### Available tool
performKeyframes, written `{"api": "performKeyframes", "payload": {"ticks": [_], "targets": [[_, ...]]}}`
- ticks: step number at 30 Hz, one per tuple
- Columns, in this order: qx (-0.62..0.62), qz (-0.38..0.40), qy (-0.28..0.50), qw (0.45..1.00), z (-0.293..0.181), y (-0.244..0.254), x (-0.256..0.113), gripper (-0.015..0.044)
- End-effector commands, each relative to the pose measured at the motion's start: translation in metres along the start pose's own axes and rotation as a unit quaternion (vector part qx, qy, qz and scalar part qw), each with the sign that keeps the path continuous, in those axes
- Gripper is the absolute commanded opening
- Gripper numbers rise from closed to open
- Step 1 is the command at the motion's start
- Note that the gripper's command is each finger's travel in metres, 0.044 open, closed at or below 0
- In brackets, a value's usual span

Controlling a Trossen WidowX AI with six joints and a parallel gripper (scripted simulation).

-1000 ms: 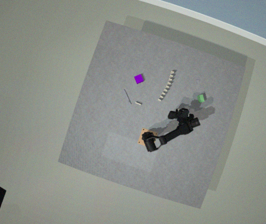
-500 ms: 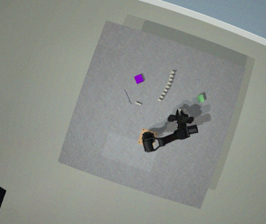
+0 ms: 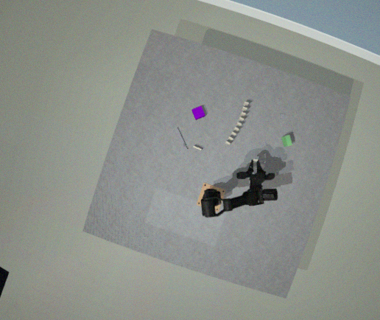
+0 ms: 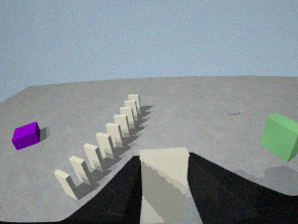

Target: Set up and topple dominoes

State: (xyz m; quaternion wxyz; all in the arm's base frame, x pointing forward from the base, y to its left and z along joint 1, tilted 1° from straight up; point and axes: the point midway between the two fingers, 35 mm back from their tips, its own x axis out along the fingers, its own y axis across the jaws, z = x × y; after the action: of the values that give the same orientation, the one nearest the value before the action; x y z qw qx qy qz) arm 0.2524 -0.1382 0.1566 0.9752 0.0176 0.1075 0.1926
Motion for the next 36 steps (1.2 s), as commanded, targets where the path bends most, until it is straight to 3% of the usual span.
{"api": "performKeyframes", "payload": {"ticks": [1,12,36], "targets": [[-0.018,0.006,-0.043,0.999,0.002,0.009,-0.009,0.0107],[-0.052,0.020,-0.101,0.993,0.002,0.024,-0.022,0.0107],[-0.047,0.023,-0.099,0.994,-0.004,0.022,-0.019,0.0107]]}}
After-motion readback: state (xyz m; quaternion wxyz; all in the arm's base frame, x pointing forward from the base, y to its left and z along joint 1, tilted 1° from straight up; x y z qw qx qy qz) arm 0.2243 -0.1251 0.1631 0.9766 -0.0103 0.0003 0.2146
